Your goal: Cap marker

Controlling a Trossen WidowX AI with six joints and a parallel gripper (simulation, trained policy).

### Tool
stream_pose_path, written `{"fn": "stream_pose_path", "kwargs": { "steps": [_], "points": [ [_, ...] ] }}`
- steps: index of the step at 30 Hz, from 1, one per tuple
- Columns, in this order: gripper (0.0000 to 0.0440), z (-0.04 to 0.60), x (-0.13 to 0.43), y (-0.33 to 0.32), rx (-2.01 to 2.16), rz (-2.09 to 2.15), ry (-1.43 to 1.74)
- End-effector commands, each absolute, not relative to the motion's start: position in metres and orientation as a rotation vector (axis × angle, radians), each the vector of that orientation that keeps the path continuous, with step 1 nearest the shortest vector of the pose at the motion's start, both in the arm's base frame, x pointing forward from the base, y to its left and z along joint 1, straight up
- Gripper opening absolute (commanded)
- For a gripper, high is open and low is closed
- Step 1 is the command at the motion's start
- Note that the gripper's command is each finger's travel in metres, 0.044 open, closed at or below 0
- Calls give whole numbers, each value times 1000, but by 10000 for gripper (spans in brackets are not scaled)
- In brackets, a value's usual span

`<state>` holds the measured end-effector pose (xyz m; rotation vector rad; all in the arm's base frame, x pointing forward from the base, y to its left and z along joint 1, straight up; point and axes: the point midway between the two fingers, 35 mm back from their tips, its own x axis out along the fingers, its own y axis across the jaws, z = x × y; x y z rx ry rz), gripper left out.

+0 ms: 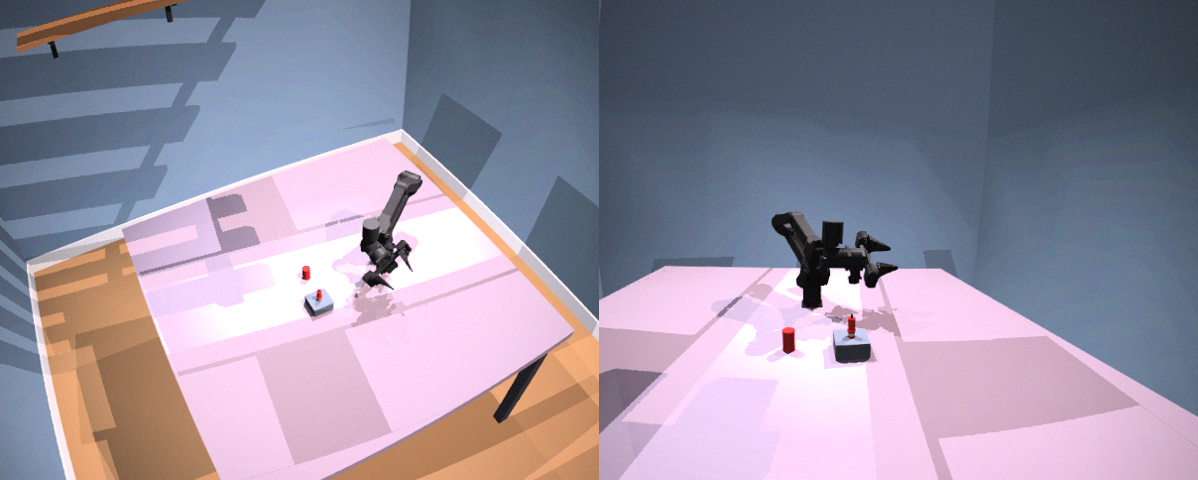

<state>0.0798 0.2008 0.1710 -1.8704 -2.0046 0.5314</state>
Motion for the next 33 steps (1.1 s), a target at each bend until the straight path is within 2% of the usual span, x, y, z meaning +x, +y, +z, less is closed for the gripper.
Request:
{"fn": "stream_pose_path", "kwargs": {
  "steps": [1, 6, 8, 33],
  "points": [
    [376, 171, 81, 201, -1875, 534, -1999],
    [256, 170, 89, 199, -1903, 576, -1947],
    [232, 170, 92, 198, -1914, 592, -1927],
    [301, 175, 129, 179, -2072, 759, -1671]
  ]
}}
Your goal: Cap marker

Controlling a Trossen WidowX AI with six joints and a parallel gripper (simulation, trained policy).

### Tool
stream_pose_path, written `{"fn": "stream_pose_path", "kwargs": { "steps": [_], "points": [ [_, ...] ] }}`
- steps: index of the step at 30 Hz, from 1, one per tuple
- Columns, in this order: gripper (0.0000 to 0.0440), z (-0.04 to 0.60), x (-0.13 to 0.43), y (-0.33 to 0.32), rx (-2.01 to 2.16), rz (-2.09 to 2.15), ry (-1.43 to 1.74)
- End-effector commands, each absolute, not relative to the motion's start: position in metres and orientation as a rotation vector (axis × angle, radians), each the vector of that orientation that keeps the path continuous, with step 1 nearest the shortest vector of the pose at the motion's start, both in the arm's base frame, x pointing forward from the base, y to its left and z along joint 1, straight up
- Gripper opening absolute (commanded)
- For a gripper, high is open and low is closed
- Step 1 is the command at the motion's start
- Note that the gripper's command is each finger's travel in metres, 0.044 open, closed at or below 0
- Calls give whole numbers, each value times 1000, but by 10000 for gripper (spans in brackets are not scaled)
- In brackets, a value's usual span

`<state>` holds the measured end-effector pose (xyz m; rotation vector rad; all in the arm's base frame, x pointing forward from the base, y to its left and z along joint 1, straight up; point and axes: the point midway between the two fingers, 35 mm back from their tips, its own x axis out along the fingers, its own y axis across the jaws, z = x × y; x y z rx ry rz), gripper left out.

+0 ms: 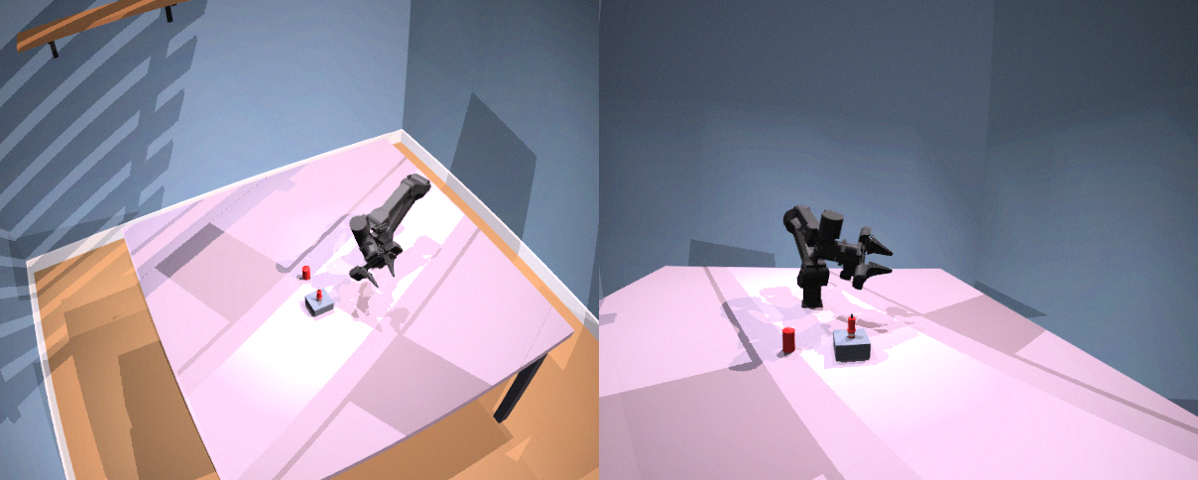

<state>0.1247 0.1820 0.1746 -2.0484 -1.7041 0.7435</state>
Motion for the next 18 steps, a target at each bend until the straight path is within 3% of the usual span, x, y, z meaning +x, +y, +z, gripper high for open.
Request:
{"fn": "stream_pose_path", "kwargs": {
  "steps": [1, 18],
  "points": [
    [303, 175, 131, 178, -2078, 765, -1660],
    [327, 180, 150, 158, -2175, 872, -1465]
  ]
}}
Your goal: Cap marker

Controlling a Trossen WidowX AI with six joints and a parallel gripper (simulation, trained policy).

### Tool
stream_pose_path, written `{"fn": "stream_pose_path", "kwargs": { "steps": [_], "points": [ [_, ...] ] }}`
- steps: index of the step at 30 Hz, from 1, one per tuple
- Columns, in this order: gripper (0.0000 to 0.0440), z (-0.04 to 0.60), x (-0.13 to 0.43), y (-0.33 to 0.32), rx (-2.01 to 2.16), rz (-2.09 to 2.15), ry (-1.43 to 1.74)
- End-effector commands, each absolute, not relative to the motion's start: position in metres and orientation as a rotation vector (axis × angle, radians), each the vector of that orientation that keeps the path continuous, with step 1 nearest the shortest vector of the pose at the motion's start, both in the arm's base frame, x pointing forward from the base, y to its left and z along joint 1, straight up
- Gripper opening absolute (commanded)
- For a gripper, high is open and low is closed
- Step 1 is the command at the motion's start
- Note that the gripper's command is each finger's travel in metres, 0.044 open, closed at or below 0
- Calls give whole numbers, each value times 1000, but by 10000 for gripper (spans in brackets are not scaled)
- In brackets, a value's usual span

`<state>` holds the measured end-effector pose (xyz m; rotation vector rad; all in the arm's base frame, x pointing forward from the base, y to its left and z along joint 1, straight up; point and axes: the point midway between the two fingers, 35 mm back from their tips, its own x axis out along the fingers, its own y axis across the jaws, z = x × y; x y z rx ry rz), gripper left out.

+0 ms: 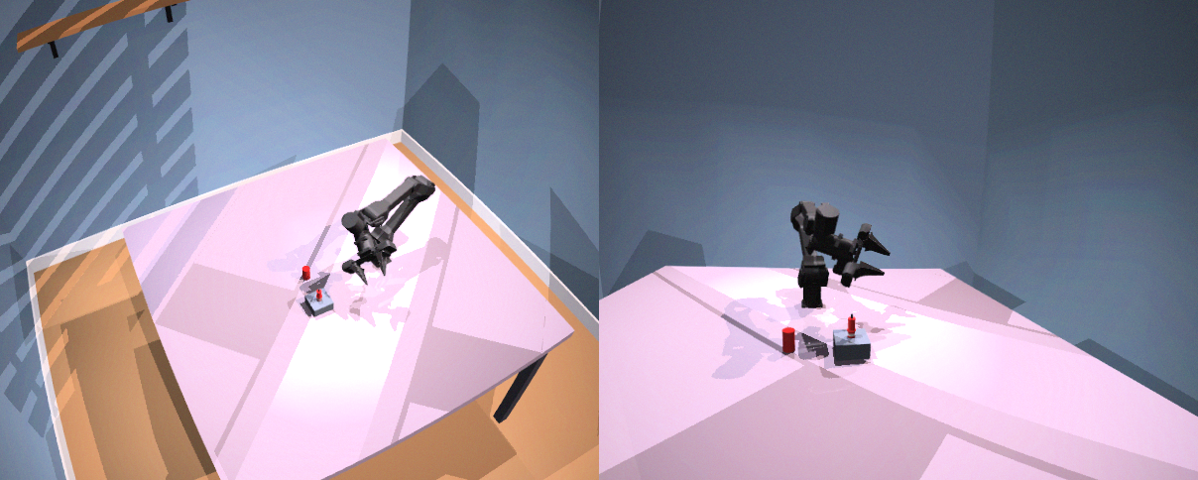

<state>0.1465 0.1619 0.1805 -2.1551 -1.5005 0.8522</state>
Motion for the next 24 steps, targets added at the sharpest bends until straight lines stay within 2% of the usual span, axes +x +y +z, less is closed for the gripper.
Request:
{"fn": "stream_pose_path", "kwargs": {
  "steps": [1, 24],
  "points": [
    [327, 180, 151, 157, -2180, 879, -1453],
    [325, 183, 169, 124, -2270, 1047, -1178]
  ]
}}
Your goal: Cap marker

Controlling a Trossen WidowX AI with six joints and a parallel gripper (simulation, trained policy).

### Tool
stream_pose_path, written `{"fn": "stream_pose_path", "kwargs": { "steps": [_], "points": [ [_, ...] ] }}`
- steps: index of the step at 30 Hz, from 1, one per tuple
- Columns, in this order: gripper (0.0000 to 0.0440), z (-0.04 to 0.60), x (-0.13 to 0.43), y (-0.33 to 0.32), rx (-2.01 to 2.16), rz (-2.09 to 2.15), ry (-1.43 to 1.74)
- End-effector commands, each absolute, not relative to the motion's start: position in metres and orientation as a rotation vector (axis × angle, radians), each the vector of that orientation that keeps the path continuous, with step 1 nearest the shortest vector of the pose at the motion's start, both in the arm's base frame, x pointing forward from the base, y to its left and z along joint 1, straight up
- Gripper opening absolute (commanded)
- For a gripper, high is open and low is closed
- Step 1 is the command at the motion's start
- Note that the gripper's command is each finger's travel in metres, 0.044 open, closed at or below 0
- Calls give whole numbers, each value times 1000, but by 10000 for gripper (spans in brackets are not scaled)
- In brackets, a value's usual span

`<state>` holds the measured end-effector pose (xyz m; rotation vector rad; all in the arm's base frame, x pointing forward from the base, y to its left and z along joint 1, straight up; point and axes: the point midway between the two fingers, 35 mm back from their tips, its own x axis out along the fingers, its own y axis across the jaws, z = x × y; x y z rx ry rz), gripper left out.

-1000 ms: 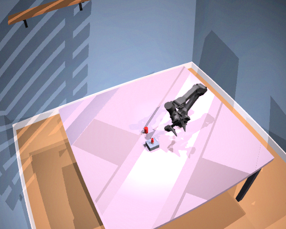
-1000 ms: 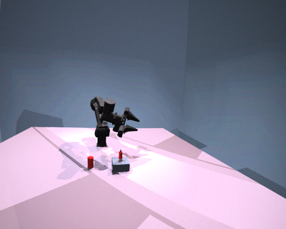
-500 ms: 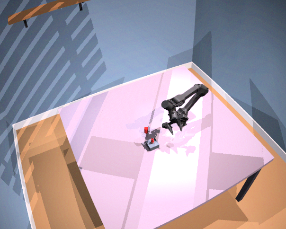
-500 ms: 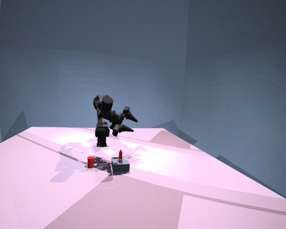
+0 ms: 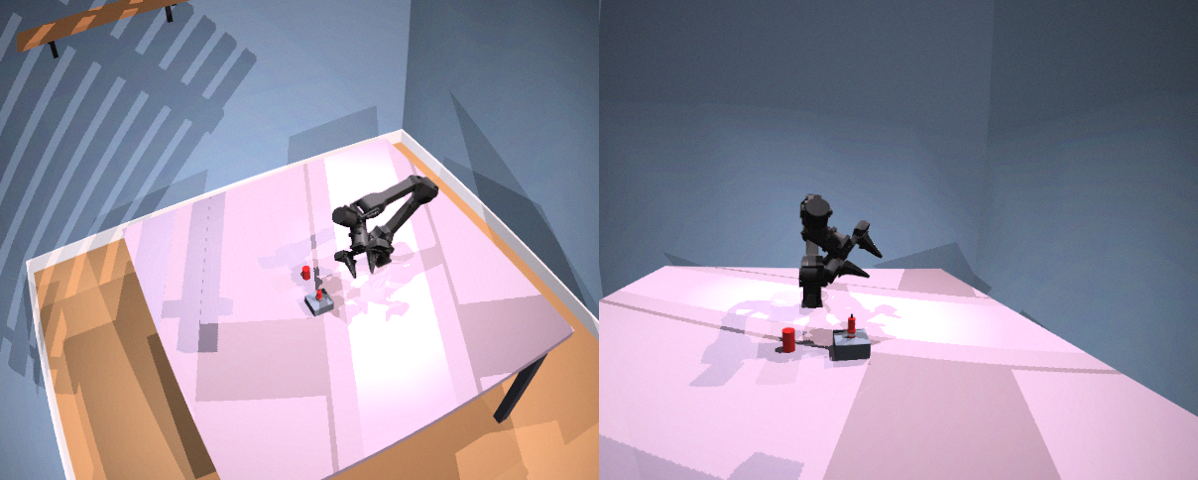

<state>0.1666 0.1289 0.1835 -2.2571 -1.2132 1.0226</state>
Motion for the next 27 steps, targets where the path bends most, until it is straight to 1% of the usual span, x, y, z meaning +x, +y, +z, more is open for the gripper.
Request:
{"fn": "stream_pose_path", "kwargs": {
  "steps": [1, 27],
  "points": [
    [325, 183, 169, 123, -2272, 1056, -1166],
    [325, 181, 180, 86, -2182, 1291, -773]
  ]
}}
